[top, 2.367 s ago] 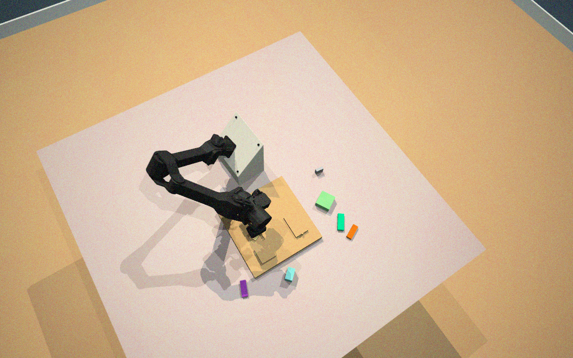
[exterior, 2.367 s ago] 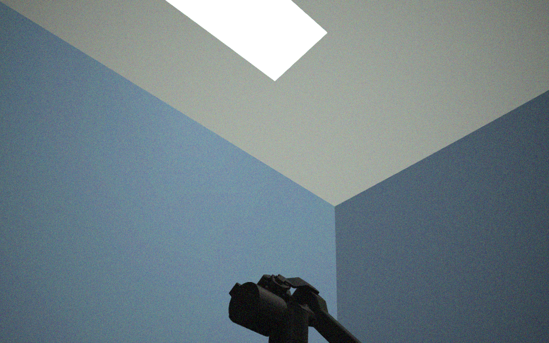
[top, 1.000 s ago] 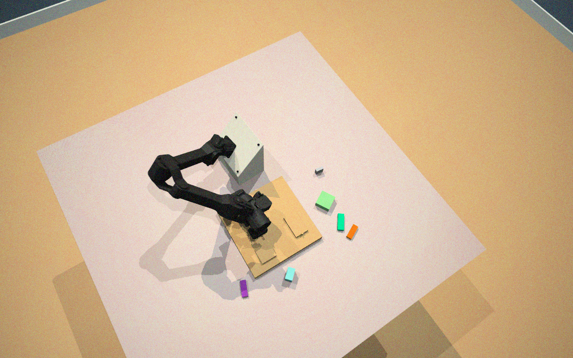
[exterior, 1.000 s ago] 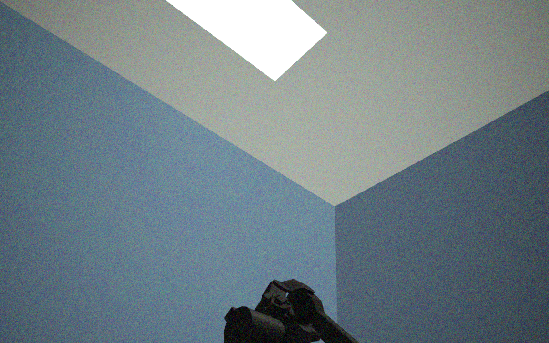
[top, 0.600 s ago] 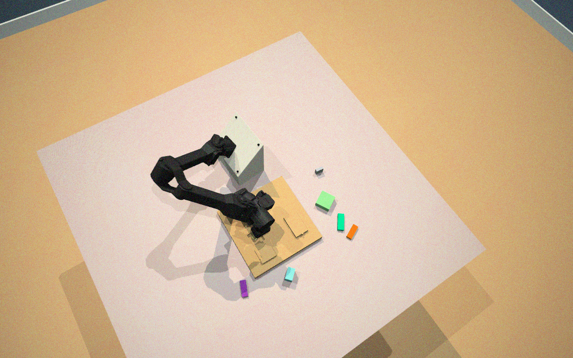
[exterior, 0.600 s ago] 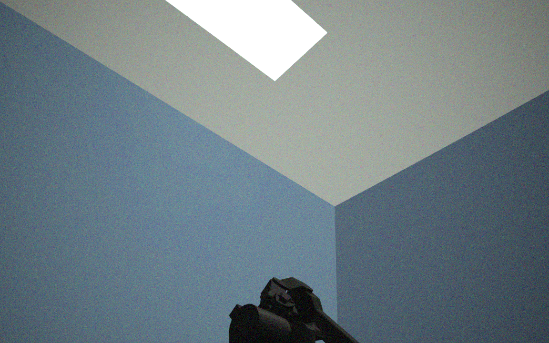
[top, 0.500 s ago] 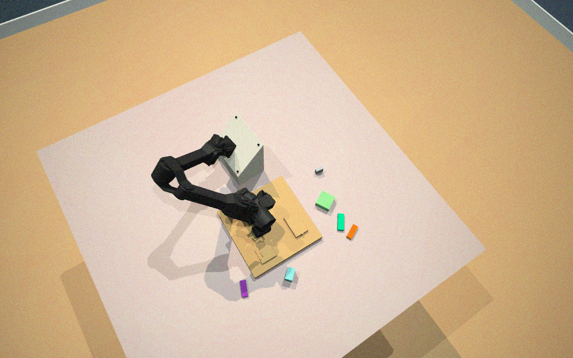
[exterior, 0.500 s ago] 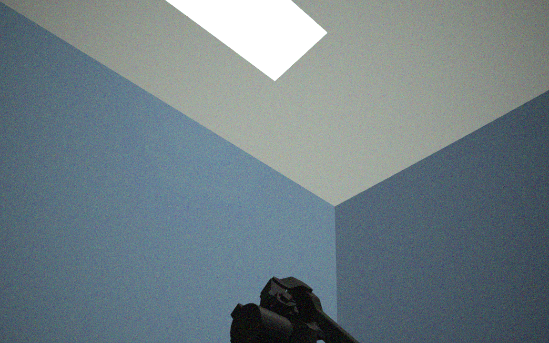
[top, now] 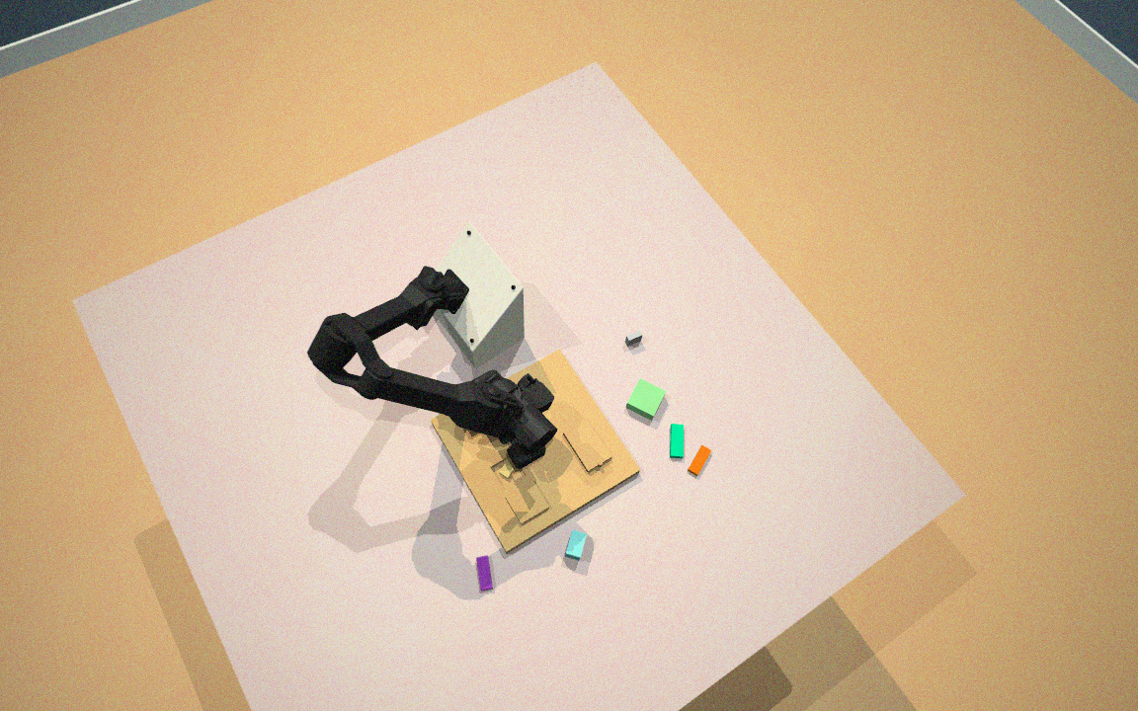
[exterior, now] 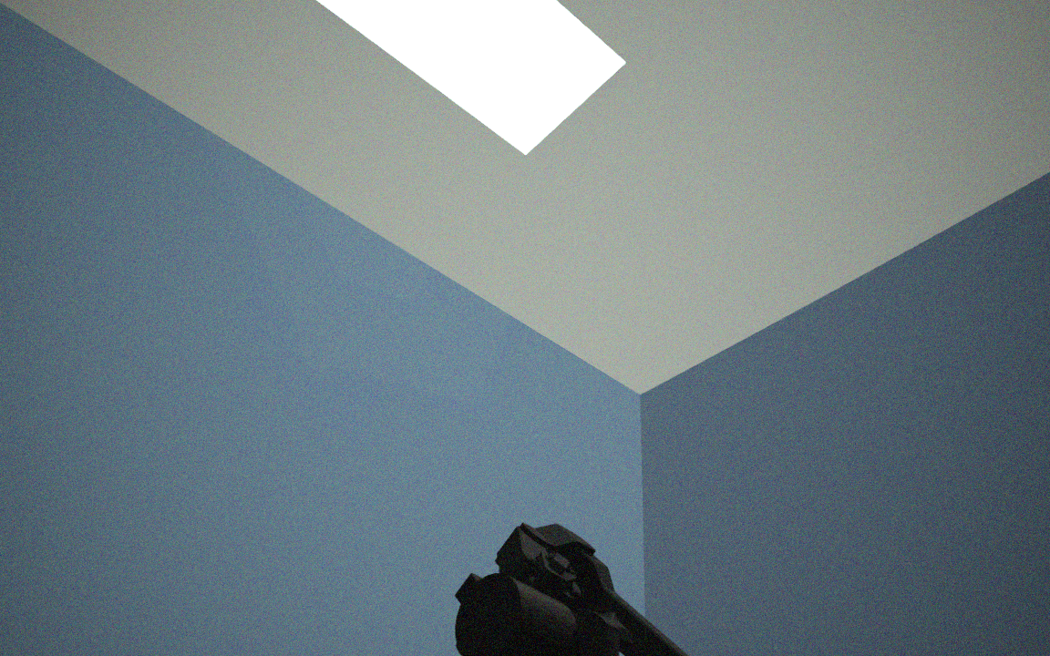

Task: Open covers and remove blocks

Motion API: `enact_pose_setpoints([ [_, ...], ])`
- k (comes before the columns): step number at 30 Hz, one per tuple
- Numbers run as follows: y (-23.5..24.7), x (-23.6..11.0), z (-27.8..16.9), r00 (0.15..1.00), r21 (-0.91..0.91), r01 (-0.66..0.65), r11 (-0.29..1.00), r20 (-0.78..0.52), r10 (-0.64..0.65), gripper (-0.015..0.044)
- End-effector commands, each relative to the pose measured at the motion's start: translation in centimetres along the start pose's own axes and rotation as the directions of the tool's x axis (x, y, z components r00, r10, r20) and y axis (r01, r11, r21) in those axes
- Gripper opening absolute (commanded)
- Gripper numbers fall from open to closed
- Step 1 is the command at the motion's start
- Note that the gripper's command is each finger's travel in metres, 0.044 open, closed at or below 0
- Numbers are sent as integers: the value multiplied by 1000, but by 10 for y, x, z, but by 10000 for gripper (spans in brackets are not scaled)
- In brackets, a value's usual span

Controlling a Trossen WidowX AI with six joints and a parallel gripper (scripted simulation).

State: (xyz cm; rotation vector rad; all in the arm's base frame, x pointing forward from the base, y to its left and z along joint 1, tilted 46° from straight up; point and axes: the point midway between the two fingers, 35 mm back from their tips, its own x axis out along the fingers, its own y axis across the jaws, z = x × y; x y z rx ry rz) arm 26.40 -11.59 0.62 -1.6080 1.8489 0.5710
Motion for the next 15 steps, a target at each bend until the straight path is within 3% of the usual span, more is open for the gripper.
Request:
enact_pose_setpoints([
  [1,-1,-1,6,1000,6,5,1000,6,-5,0],
  [15,-1,-1,20,1000,6,5,1000,6,-5,0],
])
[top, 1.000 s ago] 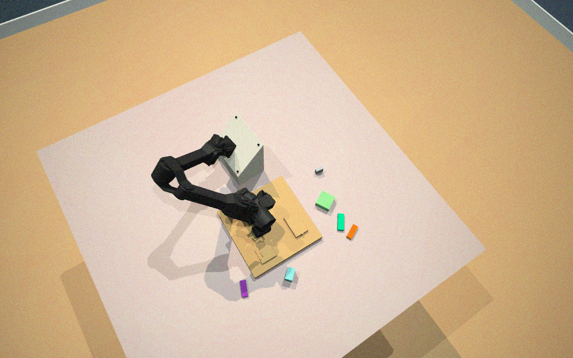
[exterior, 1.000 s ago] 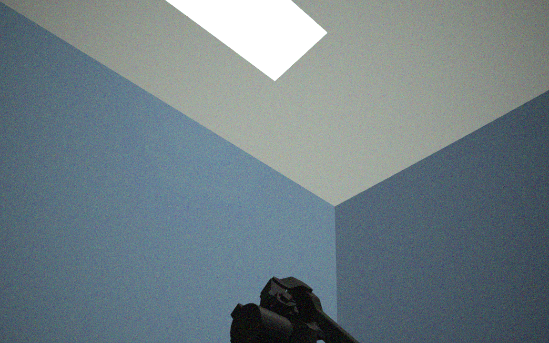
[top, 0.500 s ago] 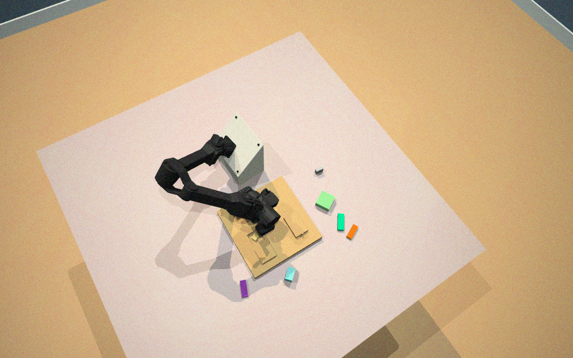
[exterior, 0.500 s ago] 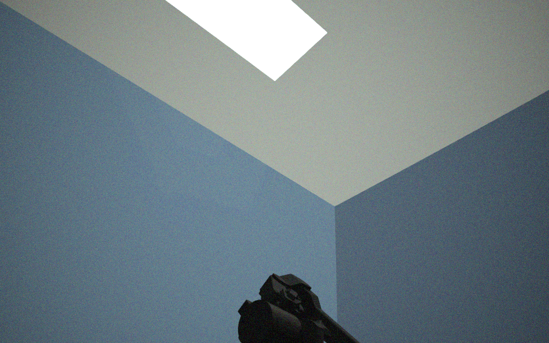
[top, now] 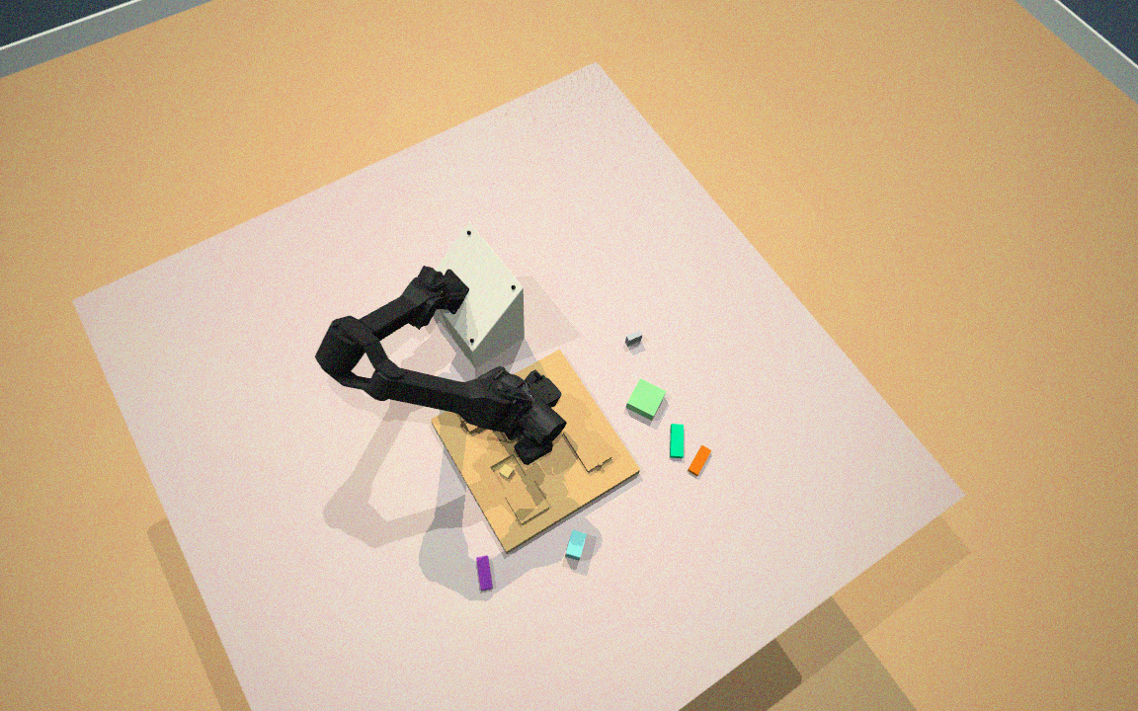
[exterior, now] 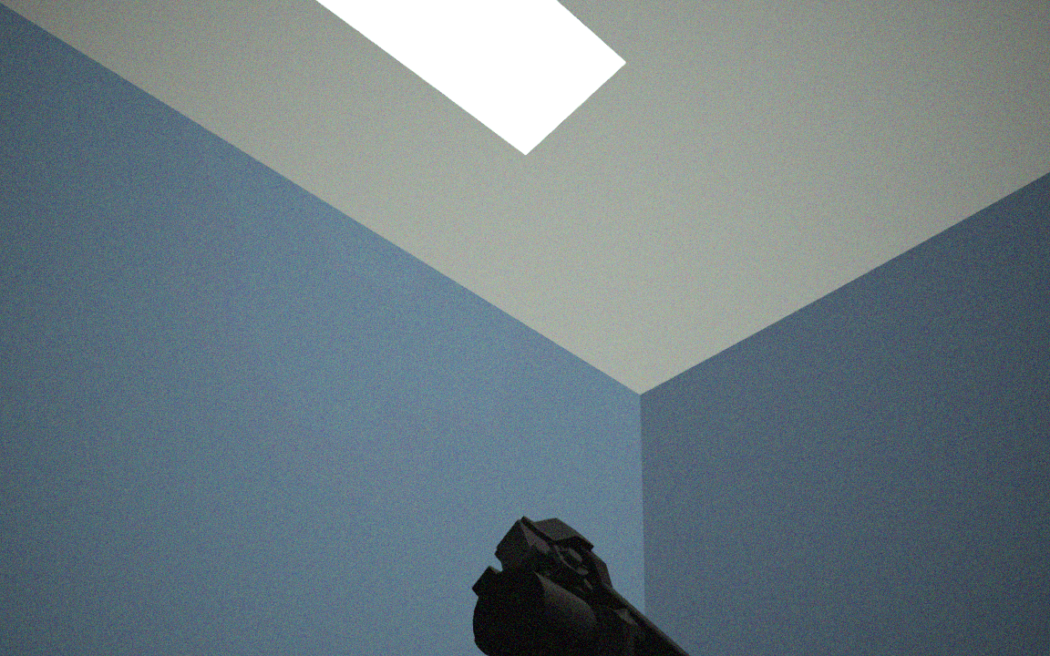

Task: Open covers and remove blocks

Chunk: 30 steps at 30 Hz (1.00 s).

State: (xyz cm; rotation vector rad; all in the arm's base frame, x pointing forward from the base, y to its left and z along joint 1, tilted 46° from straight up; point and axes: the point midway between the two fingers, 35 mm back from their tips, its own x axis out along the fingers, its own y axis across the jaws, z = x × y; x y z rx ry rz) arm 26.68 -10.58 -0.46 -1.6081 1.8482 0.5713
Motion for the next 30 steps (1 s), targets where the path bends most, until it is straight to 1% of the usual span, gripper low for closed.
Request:
enact_pose_setpoints([
  [1,-1,-1,6,1000,6,5,1000,6,-5,0],
  [30,1,0,34,1000,7,5,1000,3,-5,0],
])
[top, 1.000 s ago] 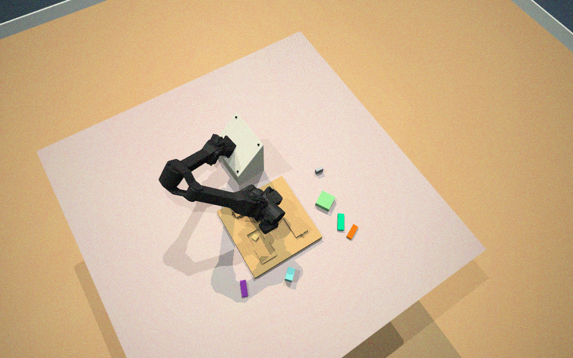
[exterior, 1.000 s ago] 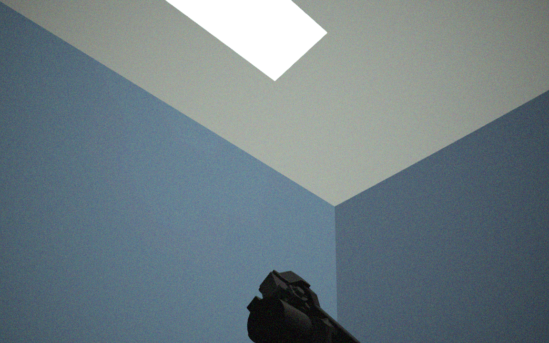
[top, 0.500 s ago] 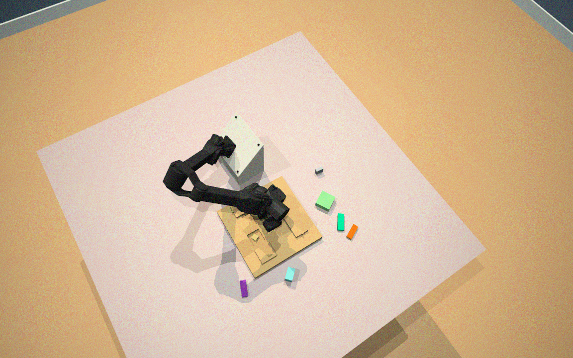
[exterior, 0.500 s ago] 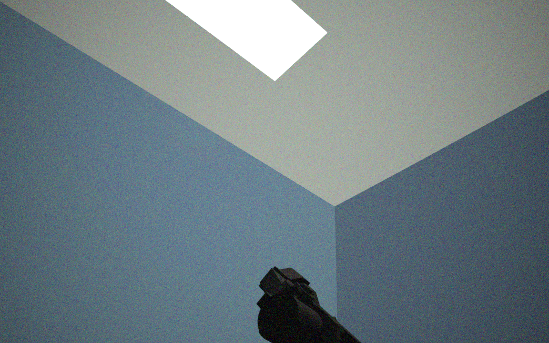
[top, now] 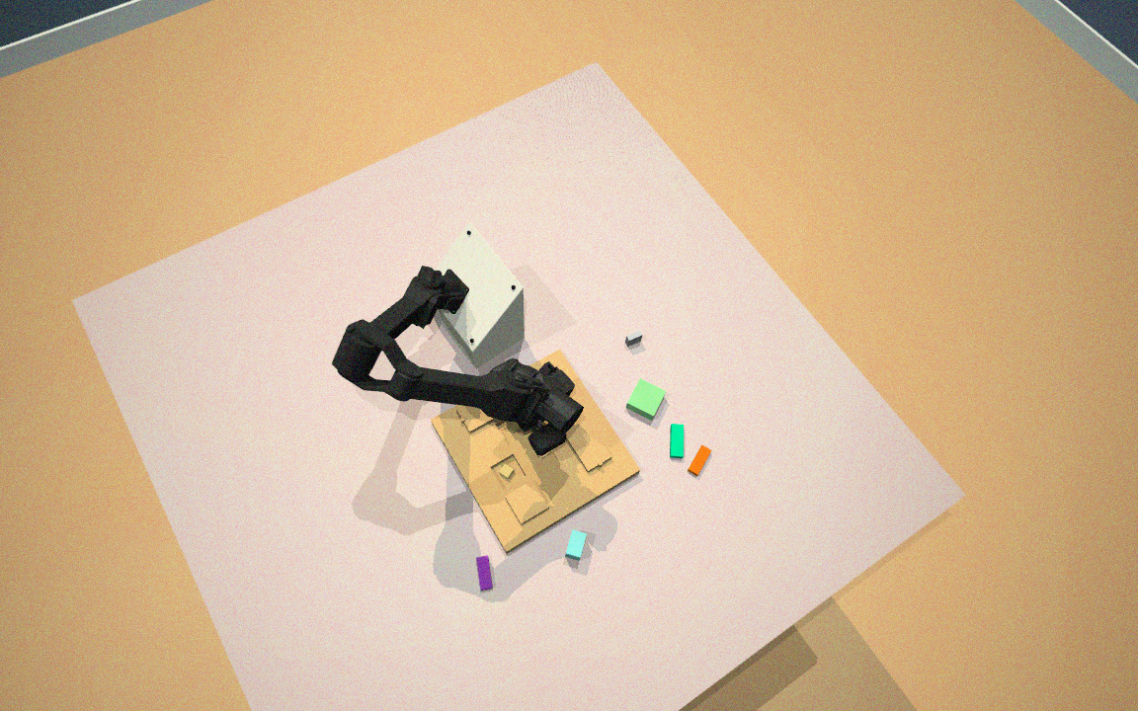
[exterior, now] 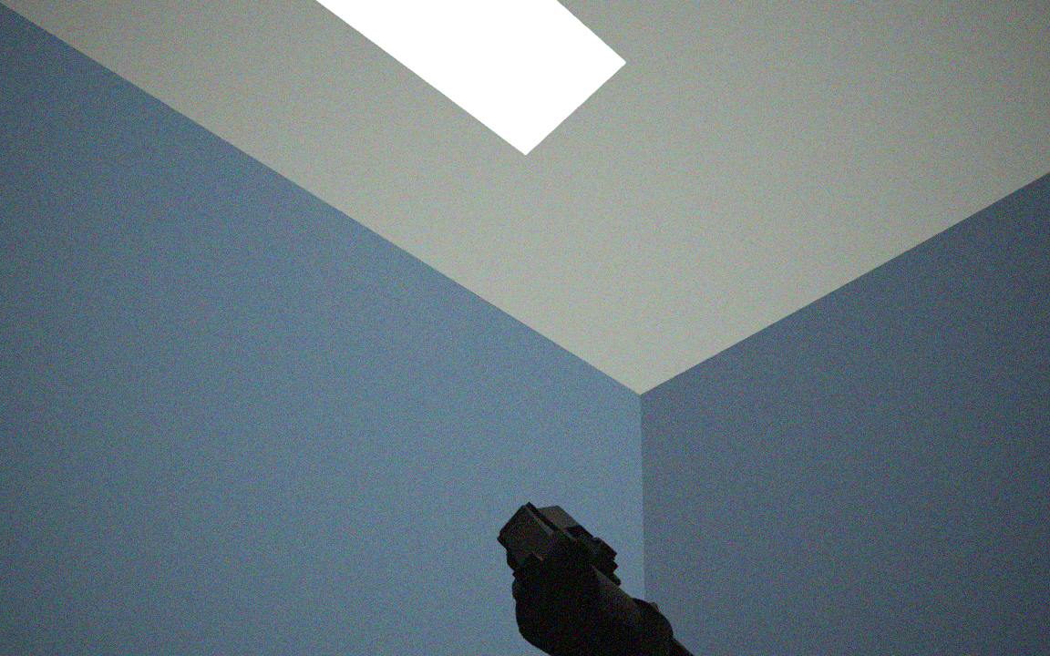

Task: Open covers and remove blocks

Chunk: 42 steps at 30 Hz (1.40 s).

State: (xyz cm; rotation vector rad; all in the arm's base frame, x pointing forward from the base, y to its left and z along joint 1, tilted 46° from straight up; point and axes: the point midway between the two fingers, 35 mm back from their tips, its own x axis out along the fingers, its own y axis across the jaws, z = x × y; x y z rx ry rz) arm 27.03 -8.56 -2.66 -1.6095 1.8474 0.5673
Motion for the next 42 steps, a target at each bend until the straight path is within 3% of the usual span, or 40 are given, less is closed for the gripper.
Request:
enact_pose_setpoints([
  [1,0,-1,4,1000,5,3,1000,4,-3,0],
  [42,4,-46,8,1000,58,1,998,4,-1,0],
])
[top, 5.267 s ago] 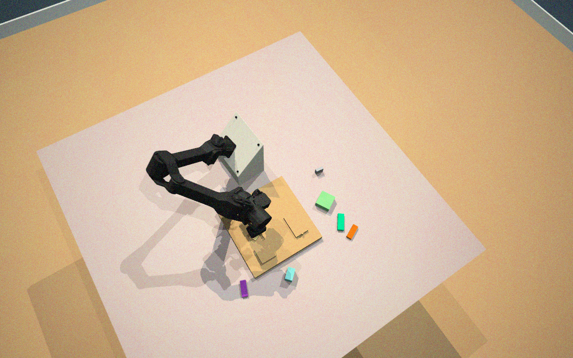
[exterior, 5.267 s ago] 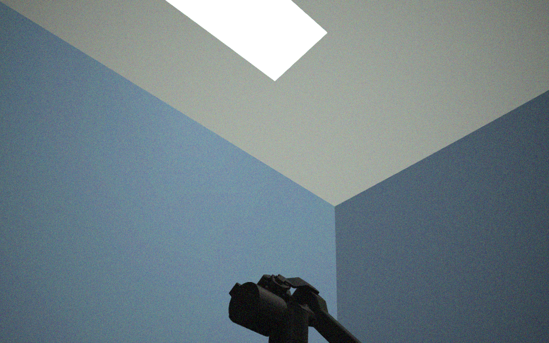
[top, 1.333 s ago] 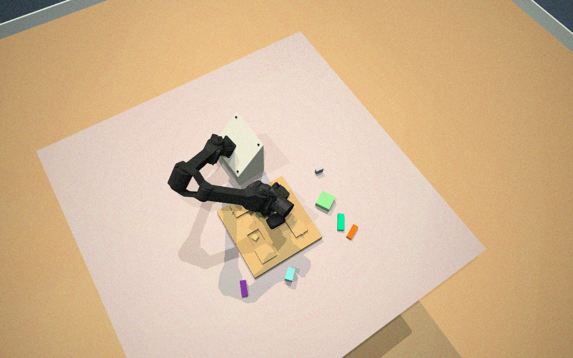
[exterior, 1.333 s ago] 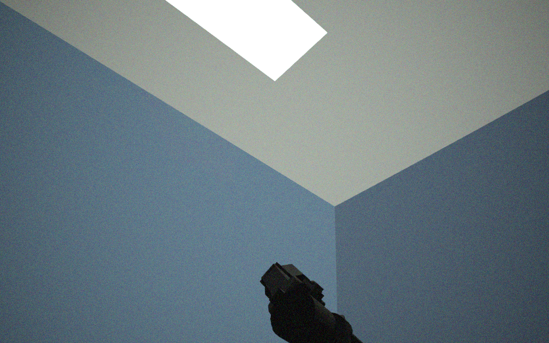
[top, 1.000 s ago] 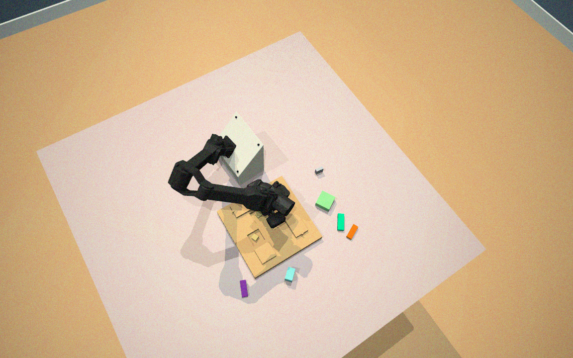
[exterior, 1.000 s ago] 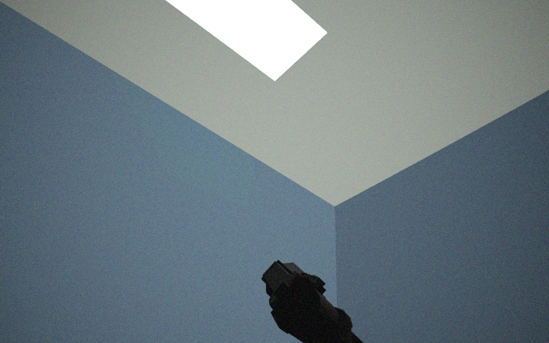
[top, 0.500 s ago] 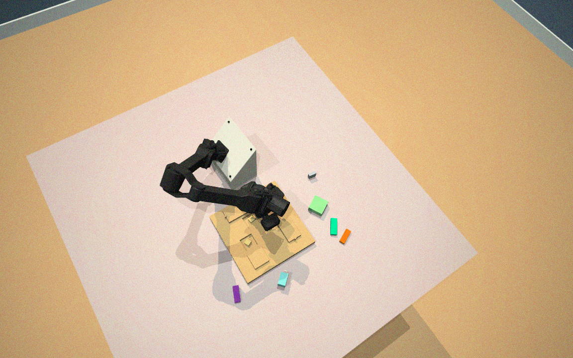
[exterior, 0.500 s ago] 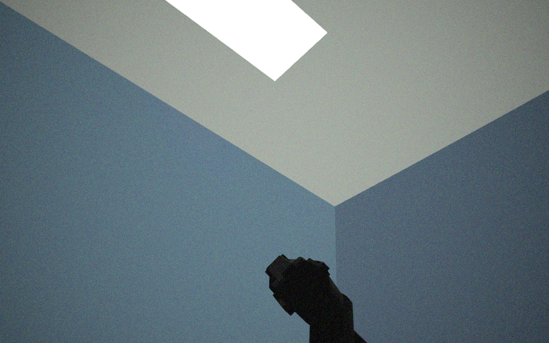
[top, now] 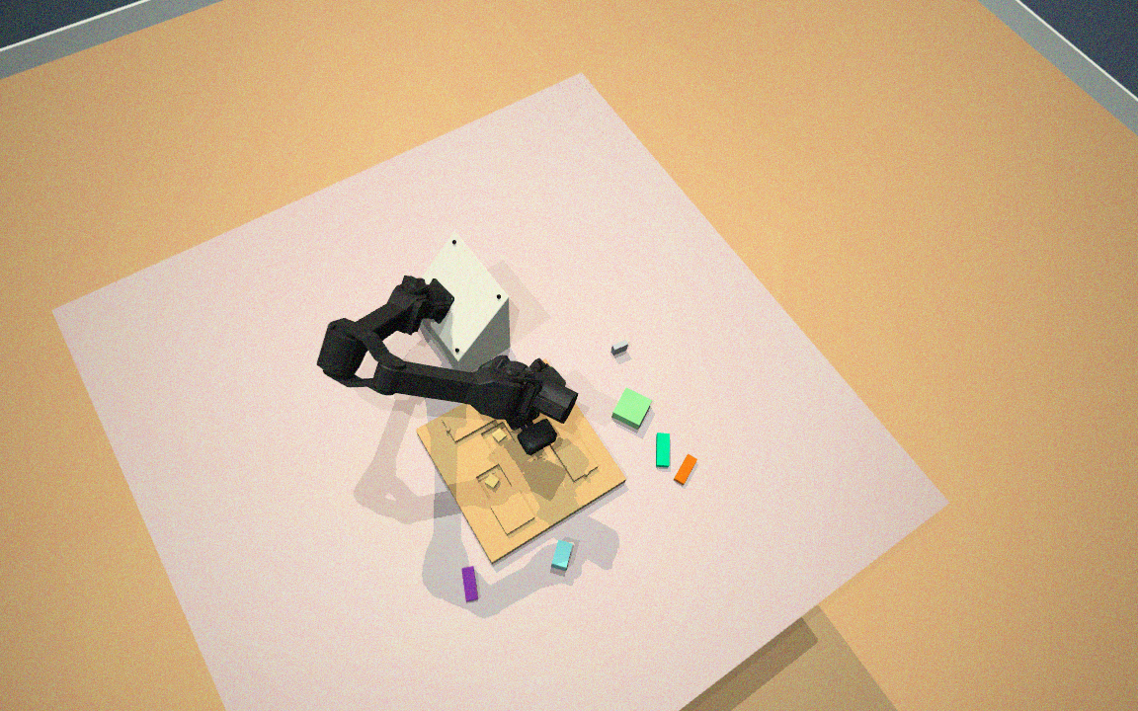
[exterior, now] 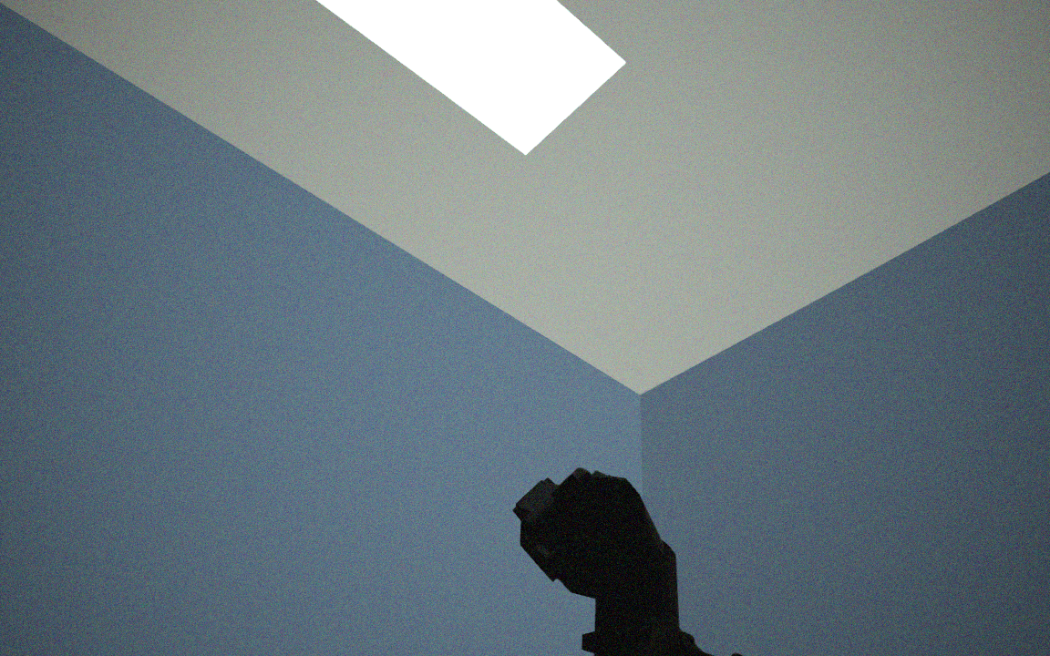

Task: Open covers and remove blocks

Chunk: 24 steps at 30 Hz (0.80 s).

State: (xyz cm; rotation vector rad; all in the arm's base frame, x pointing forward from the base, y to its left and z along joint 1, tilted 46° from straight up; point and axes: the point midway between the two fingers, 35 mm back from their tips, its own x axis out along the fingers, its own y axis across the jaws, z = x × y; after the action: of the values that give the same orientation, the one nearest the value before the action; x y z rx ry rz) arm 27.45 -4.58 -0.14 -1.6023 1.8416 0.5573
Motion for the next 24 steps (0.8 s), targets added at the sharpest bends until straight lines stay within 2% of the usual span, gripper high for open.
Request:
enact_pose_setpoints([
  [1,8,-1,-4,1000,119,-2,993,0,2,0],
  [6,34,-9,-16,1000,528,-3,849,1,3,0],
  [12,66,-13,-30,1000,882,-2,470,0,3,0],
  [16,87,-13,-39,1000,990,0,139,0,4,0],
  [18,94,-13,-41,1000,999,1,36,-1,4,0],
  [24,95,-13,-42,1000,1000,1,11,-1,4,0],
])
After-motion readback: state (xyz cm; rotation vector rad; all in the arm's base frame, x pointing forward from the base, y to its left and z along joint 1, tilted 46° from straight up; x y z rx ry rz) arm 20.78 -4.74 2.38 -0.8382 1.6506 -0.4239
